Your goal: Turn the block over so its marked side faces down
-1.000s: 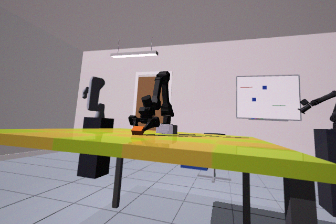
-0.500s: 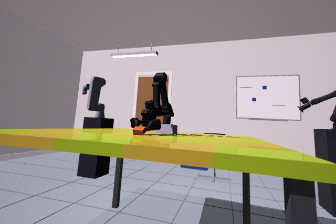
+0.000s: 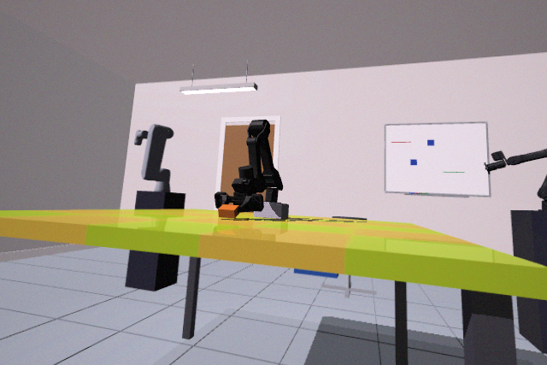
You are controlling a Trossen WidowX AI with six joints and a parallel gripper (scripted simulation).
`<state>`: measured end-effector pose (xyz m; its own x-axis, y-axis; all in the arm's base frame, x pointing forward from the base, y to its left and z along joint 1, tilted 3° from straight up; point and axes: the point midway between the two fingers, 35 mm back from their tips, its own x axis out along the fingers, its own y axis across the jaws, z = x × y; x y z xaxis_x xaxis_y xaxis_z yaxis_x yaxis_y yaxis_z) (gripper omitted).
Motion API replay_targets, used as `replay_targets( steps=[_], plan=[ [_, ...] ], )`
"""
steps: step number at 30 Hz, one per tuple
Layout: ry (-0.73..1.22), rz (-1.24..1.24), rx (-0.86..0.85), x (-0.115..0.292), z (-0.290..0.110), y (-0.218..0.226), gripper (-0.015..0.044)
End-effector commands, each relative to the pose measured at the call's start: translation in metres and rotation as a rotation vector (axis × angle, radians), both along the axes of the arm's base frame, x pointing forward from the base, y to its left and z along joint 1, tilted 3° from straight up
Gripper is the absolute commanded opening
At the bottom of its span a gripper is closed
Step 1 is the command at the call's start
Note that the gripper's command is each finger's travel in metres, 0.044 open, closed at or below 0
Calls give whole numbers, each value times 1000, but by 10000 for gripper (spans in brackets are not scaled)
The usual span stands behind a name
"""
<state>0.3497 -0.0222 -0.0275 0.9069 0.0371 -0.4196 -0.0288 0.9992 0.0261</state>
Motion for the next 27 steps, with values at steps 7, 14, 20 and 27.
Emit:
replay_targets(
  steps=[7,14,20,27],
  plan=[
    [-6,2,7,-1,1,1,0],
    [-6,2,7,-1,1,1,184],
    [-6,2,7,-1,1,1,341],
    [-6,2,7,-1,1,1,440]
  ],
)
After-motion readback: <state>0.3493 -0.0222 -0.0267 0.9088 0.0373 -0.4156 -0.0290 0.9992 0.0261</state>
